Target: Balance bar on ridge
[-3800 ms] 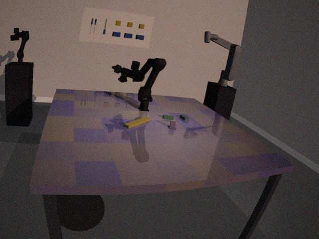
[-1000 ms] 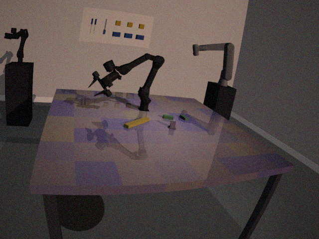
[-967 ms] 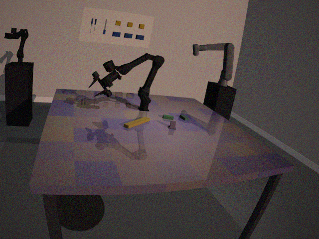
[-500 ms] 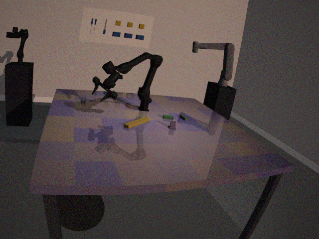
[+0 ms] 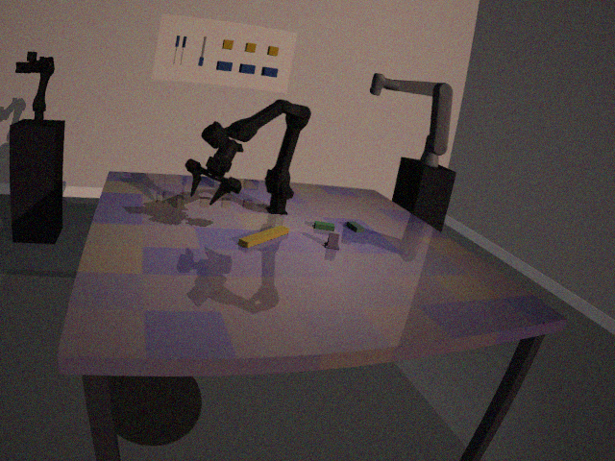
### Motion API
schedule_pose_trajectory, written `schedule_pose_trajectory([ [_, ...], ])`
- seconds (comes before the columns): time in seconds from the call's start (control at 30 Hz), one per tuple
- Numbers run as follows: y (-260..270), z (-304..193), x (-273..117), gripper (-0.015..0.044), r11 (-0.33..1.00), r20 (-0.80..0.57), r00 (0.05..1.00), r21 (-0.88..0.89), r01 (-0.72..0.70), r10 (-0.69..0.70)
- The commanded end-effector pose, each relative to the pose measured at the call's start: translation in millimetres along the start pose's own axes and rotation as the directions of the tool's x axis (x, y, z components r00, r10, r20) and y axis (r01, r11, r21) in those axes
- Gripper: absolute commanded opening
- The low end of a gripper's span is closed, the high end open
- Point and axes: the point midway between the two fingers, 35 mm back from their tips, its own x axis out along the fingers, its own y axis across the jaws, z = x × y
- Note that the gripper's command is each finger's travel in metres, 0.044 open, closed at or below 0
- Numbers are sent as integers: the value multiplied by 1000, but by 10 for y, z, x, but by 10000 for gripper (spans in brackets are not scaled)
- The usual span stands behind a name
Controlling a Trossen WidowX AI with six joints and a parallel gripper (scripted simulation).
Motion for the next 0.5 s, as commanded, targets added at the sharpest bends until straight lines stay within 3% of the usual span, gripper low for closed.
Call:
schedule_pose_trajectory([
  [0.0,183,81,9,315,998,-30,998,52,-45,47],
  [0.47,823,216,-28,315,964,-158,970,220,-148,185],
])
